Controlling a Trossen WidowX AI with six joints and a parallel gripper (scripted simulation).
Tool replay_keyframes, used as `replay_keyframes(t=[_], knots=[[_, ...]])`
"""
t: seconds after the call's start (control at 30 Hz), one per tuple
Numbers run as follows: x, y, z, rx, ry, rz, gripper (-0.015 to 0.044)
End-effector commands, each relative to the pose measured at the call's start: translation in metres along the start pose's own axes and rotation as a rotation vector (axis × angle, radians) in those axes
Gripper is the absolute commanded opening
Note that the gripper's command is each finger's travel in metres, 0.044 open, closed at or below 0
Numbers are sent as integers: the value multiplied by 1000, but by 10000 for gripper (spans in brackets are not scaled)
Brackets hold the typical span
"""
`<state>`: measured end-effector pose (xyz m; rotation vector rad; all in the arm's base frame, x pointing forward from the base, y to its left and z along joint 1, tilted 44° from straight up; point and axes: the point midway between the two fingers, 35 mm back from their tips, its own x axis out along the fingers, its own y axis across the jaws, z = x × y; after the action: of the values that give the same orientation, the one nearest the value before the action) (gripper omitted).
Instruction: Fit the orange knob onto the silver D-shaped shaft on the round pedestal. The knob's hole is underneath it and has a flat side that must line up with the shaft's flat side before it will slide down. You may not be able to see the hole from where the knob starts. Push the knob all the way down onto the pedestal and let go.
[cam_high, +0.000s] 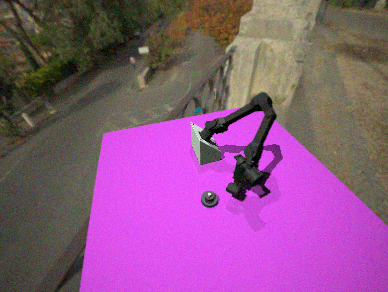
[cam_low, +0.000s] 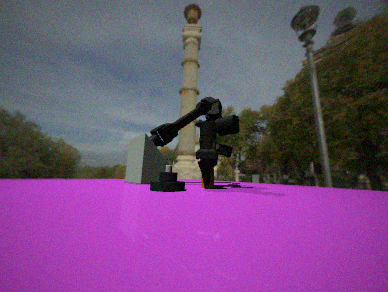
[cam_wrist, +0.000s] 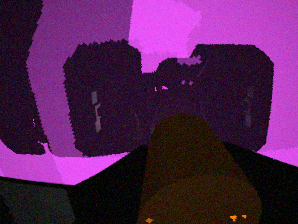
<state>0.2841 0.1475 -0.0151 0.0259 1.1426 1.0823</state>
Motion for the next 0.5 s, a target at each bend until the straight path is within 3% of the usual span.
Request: replay_keyframes(t=[0.0,0.13,0.47], knots=[[0,0,0,4,1,-2,111],[-7,-2,1,3,2,-5,6],[-36,-8,3,3,8,-13,0]])
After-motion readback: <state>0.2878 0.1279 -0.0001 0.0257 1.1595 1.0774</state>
